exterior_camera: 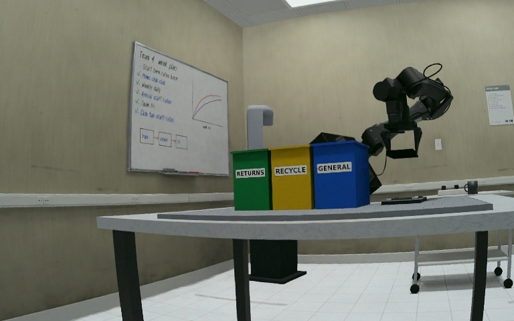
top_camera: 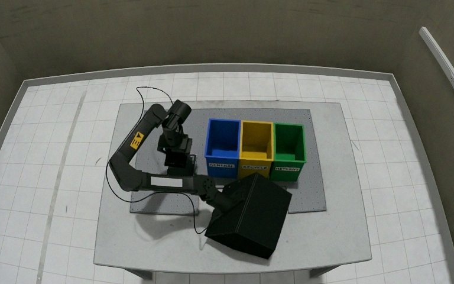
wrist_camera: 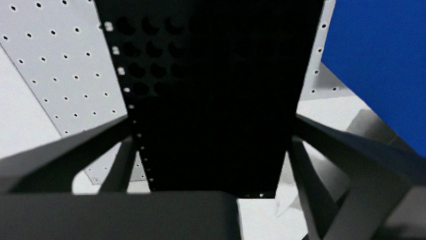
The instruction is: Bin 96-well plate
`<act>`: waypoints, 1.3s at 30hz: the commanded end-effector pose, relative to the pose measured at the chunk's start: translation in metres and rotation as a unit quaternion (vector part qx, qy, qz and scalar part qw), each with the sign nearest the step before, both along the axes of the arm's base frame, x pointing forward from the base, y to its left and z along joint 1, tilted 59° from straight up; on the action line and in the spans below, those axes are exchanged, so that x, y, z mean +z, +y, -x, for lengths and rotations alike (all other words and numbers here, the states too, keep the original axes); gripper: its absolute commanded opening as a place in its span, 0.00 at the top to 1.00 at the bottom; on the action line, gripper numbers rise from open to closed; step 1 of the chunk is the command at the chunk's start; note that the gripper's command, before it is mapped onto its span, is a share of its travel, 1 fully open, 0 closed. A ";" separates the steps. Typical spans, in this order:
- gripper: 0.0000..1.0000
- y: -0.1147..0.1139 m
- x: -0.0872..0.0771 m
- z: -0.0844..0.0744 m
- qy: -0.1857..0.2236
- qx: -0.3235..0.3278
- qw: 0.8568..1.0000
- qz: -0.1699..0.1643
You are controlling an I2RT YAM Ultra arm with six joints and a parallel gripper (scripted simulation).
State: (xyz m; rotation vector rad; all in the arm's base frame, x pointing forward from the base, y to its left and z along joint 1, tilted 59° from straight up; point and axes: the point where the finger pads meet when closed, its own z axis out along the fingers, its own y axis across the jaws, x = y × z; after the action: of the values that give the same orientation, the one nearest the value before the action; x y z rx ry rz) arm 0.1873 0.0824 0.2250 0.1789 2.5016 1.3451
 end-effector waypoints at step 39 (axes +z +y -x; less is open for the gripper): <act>1.00 -0.033 -0.035 0.023 -0.014 0.008 1.000 0.005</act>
State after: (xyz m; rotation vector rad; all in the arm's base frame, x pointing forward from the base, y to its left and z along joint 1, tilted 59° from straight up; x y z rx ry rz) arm 0.1744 0.0582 0.1972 0.2145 2.4822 1.1815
